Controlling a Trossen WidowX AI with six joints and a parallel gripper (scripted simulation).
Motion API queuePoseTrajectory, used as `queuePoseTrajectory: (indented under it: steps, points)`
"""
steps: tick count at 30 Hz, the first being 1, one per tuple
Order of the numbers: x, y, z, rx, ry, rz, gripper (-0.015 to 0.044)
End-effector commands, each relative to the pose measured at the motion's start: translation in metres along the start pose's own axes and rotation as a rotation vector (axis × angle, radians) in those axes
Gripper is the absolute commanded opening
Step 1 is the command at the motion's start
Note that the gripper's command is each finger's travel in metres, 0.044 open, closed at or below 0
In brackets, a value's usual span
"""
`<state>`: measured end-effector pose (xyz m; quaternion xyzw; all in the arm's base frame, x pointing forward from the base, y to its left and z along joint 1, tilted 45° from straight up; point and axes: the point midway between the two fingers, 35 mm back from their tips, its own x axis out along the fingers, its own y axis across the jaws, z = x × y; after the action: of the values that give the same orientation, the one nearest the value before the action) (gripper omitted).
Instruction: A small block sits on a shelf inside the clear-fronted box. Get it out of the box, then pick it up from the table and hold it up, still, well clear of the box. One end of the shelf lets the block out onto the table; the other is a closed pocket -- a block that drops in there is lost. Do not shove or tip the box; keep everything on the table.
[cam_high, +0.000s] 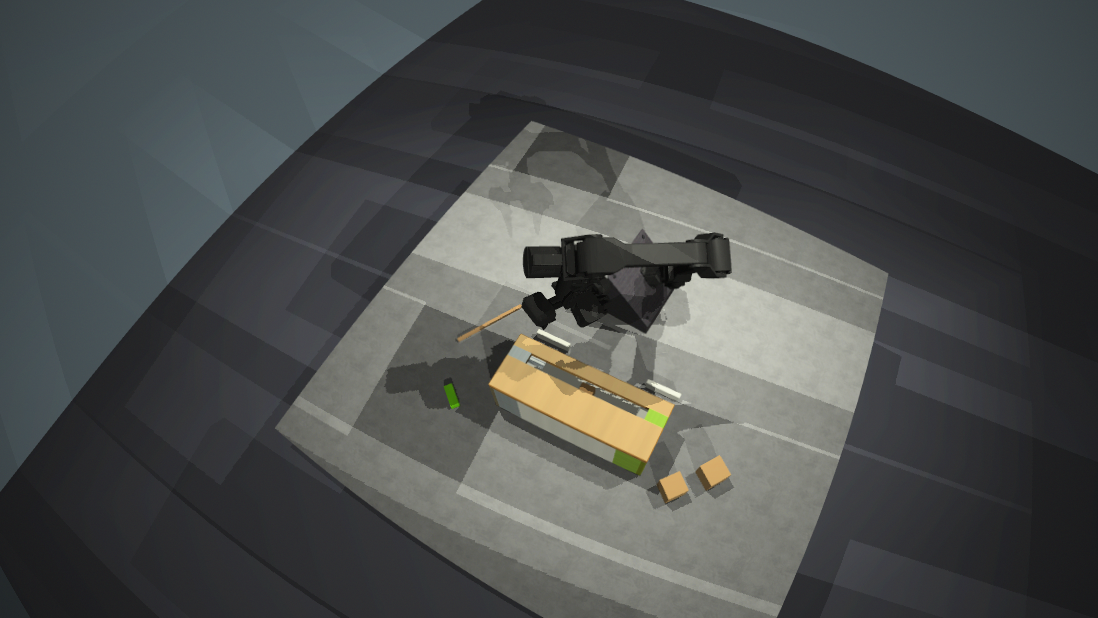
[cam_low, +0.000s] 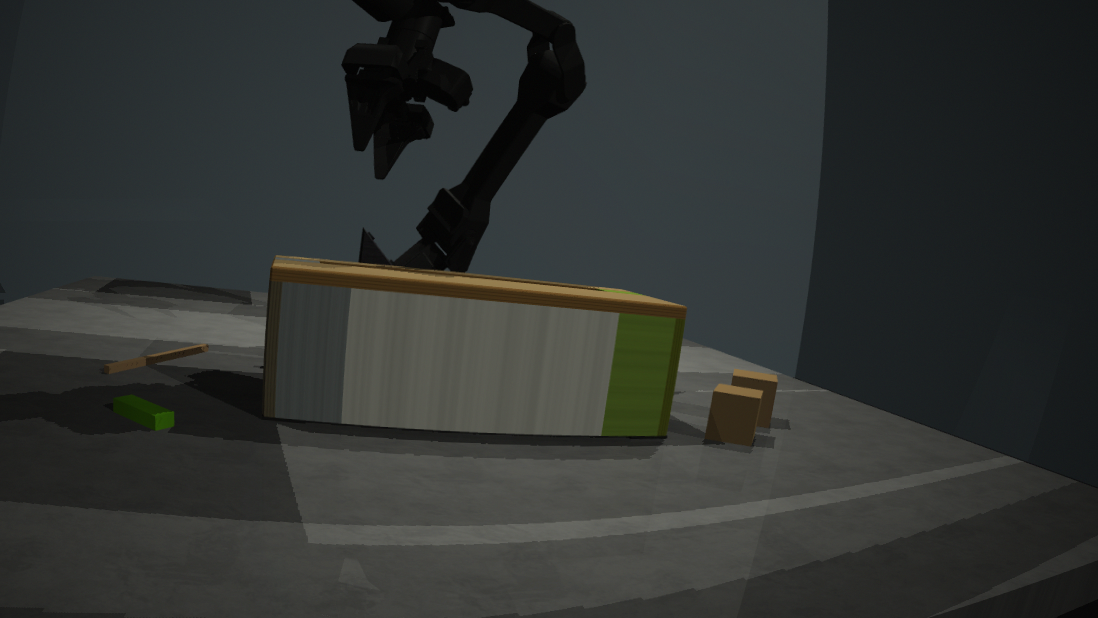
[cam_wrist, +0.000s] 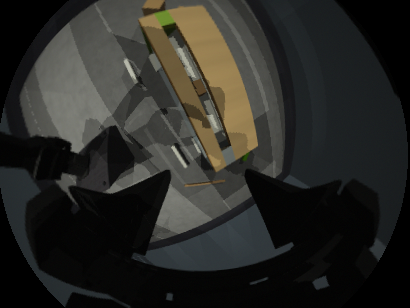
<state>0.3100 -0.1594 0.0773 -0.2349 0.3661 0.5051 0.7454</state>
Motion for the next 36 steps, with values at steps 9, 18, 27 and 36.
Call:
queuePoseTrajectory:
  steps: [9,18,27,36]
  points:
    - [0.06,0.028,0.065,-0.443,-0.296,0.274,0.04]
    - [0.062,0.028,0.065,-0.443,-0.296,0.275,0.04]
    - [0.076,0.029,0.066,-0.438,-0.298,0.278,0.04]
    - [0.091,0.03,0.067,-0.434,-0.301,0.282,0.04]
